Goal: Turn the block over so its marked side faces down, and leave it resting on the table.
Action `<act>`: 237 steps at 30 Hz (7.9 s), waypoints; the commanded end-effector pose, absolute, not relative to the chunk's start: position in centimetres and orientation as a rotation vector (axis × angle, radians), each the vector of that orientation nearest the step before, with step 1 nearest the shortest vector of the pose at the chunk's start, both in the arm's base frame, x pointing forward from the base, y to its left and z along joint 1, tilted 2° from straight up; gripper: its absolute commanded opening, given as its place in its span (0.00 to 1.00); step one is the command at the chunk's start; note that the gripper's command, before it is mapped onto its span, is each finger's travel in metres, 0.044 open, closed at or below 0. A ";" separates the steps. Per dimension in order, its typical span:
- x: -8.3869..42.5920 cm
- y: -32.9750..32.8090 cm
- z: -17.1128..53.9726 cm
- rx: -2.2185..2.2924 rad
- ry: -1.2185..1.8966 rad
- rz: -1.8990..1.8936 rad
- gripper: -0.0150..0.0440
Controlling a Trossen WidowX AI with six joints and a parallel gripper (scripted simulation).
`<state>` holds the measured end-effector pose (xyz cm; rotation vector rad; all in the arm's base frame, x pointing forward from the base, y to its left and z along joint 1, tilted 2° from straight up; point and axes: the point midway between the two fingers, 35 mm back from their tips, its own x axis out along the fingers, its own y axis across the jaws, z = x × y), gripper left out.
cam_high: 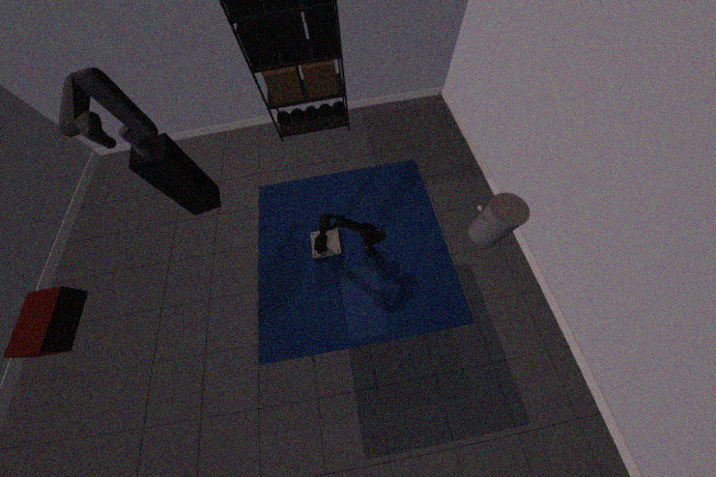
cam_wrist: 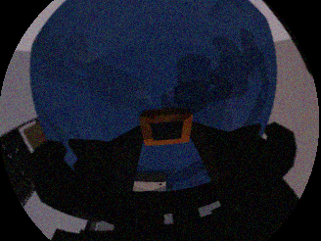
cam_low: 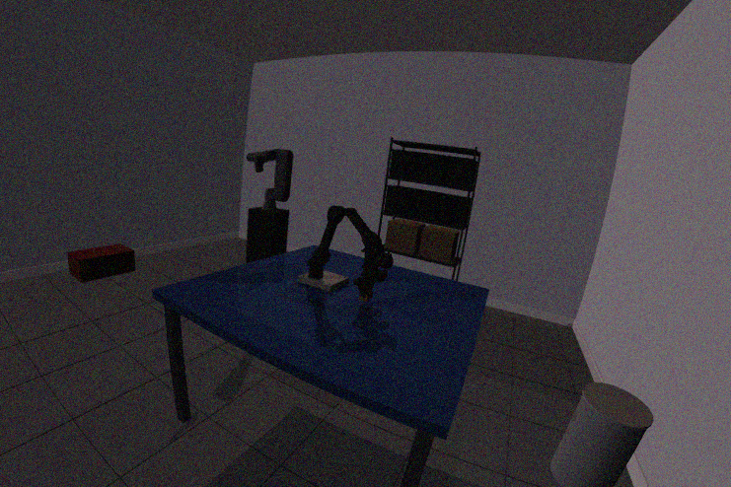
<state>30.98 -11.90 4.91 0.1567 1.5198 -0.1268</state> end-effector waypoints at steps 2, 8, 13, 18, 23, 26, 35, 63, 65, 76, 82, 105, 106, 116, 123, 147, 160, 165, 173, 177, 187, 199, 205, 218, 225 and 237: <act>31.0 -11.9 4.9 0.160 1.444 -0.132 0.25; 31.1 -11.9 4.6 0.156 1.343 -0.138 0.25; 31.0 -11.9 4.4 0.150 1.259 -0.143 0.25; 30.9 -11.9 4.4 0.142 1.176 -0.147 0.25; 30.7 -11.9 4.4 0.131 1.093 -0.151 0.25; 30.6 -11.8 4.4 0.124 1.044 -0.153 0.25; 30.4 -11.7 4.5 0.114 0.986 -0.155 0.25; 31.8 -12.5 0.6 0.093 0.623 -0.177 0.25; 31.7 -12.4 0.6 0.090 0.597 -0.177 0.25; 30.5 -11.8 1.1 0.070 0.451 -0.176 0.25; 30.1 -11.6 1.4 0.065 0.419 -0.175 0.25; 30.1 -11.6 1.7 0.063 0.393 -0.175 0.52; 30.1 -11.6 1.7 0.063 0.393 -0.175 0.57; 30.1 -11.6 1.7 0.063 0.393 -0.175 1.00; 30.1 -11.6 1.7 0.063 0.393 -0.175 1.00; 30.1 -11.6 1.7 0.063 0.393 -0.175 1.00; 32.2 -12.8 3.1 0.100 0.696 -0.177 1.00; 31.9 -13.0 6.2 0.087 0.775 -0.178 1.00; 30.2 -12.3 8.6 0.090 0.887 -0.169 1.00; 28.6 -11.6 8.9 0.108 0.970 -0.157 1.00; 28.2 -11.4 8.9 0.113 0.988 -0.154 1.00; 29.0 -11.7 9.3 0.129 1.070 -0.150 1.00; 30.5 -12.1 10.4 0.154 1.277 -0.140 1.00; 31.7 -12.3 11.6 0.161 1.536 -0.125 1.00; 31.8 -12.2 8.3 0.162 1.536 -0.125 1.00; 31.9 -12.2 6.5 0.162 1.536 -0.125 1.00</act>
